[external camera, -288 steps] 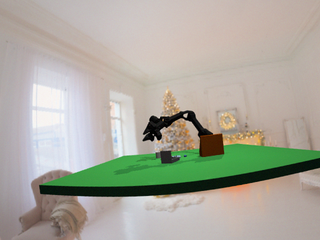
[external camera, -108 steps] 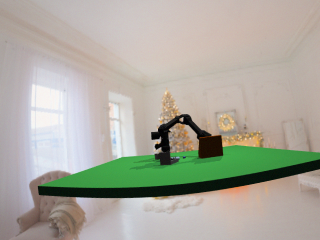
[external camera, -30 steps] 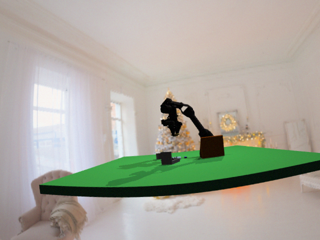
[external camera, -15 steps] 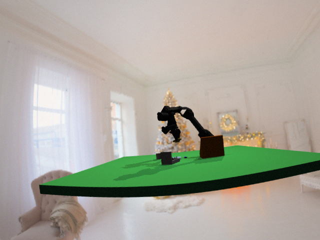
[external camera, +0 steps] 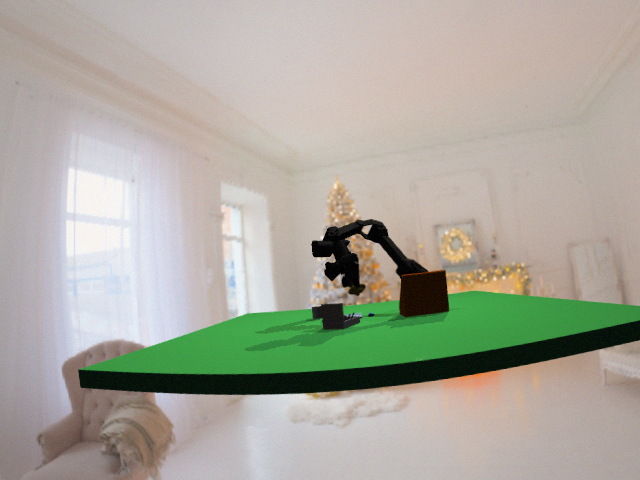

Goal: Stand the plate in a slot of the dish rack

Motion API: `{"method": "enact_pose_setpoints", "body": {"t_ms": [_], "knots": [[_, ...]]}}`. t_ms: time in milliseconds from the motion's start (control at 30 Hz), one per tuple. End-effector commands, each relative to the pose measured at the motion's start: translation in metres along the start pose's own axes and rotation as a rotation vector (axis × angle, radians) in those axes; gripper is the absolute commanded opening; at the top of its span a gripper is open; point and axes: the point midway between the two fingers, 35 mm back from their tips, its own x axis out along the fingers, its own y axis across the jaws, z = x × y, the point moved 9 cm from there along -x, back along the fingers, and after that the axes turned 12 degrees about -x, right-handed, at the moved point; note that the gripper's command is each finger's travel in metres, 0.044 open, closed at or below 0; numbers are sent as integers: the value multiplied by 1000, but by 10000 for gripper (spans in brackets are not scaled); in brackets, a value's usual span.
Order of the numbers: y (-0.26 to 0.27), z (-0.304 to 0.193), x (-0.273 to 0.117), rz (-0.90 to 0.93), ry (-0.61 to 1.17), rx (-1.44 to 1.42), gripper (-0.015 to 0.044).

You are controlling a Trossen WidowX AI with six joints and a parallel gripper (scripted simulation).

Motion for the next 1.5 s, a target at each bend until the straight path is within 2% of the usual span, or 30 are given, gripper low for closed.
{"method": "enact_pose_setpoints", "body": {"t_ms": [0,400,800,1467], "knots": [[-9,0,8,88,-17,-86,0],[-33,1,30,279,-120,-305,0],[-54,-3,49,413,-307,-522,0],[-87,-17,76,436,-746,-870,0]]}}
